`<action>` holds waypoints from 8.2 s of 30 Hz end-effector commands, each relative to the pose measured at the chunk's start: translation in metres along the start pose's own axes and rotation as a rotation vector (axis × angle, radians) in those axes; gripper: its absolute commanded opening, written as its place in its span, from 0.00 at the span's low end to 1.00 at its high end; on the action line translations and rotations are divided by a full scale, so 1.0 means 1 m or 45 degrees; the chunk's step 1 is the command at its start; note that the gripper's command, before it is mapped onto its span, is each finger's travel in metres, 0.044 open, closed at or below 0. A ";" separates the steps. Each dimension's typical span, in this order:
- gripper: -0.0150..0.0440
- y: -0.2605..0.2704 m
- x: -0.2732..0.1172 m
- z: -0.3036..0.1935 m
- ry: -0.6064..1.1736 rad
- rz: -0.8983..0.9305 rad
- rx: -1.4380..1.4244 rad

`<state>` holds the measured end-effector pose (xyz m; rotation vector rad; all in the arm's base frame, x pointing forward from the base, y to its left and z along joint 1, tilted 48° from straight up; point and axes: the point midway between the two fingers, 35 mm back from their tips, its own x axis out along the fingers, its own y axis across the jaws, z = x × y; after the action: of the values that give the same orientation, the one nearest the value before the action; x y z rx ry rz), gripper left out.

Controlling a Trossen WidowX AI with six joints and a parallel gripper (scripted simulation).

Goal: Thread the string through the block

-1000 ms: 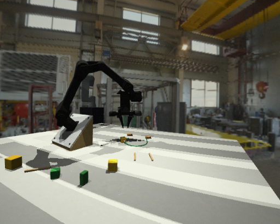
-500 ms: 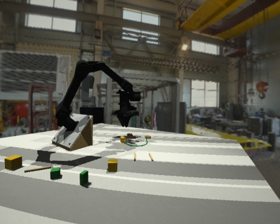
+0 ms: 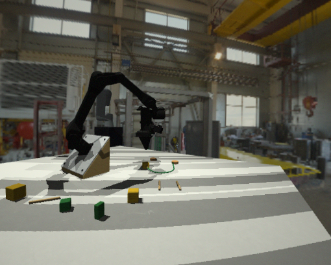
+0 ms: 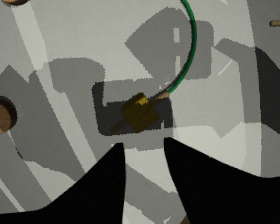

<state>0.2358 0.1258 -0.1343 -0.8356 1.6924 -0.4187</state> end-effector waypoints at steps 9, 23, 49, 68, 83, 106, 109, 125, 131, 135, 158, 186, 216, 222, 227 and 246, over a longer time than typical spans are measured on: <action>0.46 0.020 0.006 -0.014 0.049 -0.018 1.399; 0.46 0.020 0.007 -0.014 0.049 -0.018 1.399; 0.46 0.021 0.048 -0.013 0.047 -0.018 1.400; 0.46 0.020 0.080 -0.016 0.047 -0.021 1.400; 0.46 0.020 0.087 -0.017 0.046 -0.022 1.401; 0.25 0.021 0.086 -0.017 -0.009 -0.040 1.380; 0.25 0.021 0.085 -0.017 -0.005 -0.032 1.377; 0.25 0.023 0.086 -0.017 -0.038 -0.032 1.389; 0.25 0.024 0.086 -0.017 -0.050 -0.031 1.395; 0.25 0.024 0.087 -0.017 -0.057 -0.030 1.399; 0.25 0.040 0.085 -0.025 -0.078 -0.013 1.408; 0.25 0.073 0.085 -0.040 -0.119 0.041 1.426; 0.25 0.108 0.086 -0.060 -0.156 0.095 1.423; 0.25 0.115 0.086 -0.063 -0.161 0.106 1.423; 0.25 0.121 0.086 -0.066 -0.164 0.113 1.422; 0.25 0.143 0.085 -0.078 -0.175 0.143 1.418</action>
<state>0.1129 0.1514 -0.2609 0.0560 1.0964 -1.0486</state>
